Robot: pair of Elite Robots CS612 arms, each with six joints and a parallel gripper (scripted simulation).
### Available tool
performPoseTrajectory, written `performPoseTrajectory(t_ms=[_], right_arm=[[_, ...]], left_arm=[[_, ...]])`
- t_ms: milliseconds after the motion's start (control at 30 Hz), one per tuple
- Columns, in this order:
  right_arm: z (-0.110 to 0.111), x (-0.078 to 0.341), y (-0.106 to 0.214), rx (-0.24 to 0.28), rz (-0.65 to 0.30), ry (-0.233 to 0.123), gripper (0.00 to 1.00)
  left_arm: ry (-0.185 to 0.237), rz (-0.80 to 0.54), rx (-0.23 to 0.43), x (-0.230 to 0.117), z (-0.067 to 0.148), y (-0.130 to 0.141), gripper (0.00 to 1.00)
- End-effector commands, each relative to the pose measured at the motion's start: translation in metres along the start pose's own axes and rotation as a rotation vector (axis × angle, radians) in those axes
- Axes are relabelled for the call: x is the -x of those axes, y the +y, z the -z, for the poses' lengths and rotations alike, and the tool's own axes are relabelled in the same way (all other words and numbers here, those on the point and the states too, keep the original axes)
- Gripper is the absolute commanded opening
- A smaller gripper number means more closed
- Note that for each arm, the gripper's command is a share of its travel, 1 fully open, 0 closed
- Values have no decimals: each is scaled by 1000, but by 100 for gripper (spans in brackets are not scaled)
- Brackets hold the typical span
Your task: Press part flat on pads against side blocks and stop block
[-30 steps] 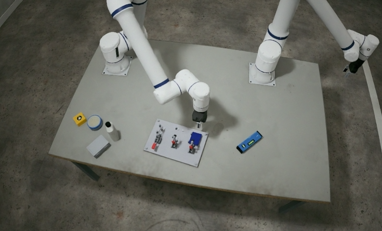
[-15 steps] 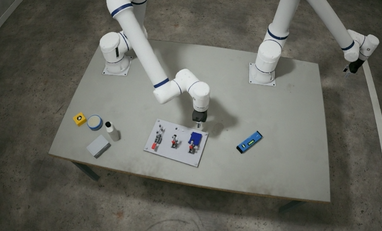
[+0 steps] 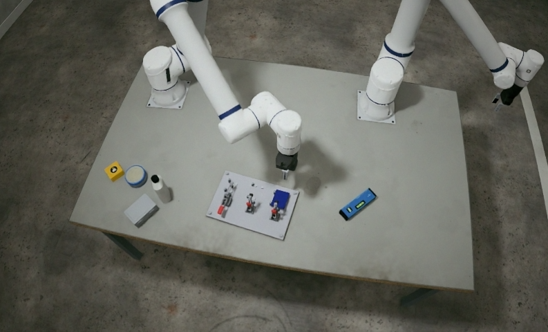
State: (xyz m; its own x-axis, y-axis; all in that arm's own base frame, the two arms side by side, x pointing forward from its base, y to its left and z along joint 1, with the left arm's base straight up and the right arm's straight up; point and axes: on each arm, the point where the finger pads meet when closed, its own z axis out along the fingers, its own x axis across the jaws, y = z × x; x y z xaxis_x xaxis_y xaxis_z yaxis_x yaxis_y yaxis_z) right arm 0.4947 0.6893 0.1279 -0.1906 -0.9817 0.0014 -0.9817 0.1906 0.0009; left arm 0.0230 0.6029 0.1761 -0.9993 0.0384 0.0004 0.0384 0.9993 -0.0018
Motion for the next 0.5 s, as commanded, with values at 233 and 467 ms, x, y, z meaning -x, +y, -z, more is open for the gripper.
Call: performPoseTrajectory(t_ms=[233, 467], right_arm=[[55, 0, 0, -1, 0, -1, 0], [79, 0, 0, -1, 0, -1, 0]], left_arm=[[0, 0, 2, 0, 1, 1, 100], [0, 0, 2, 0, 1, 1, 100]])
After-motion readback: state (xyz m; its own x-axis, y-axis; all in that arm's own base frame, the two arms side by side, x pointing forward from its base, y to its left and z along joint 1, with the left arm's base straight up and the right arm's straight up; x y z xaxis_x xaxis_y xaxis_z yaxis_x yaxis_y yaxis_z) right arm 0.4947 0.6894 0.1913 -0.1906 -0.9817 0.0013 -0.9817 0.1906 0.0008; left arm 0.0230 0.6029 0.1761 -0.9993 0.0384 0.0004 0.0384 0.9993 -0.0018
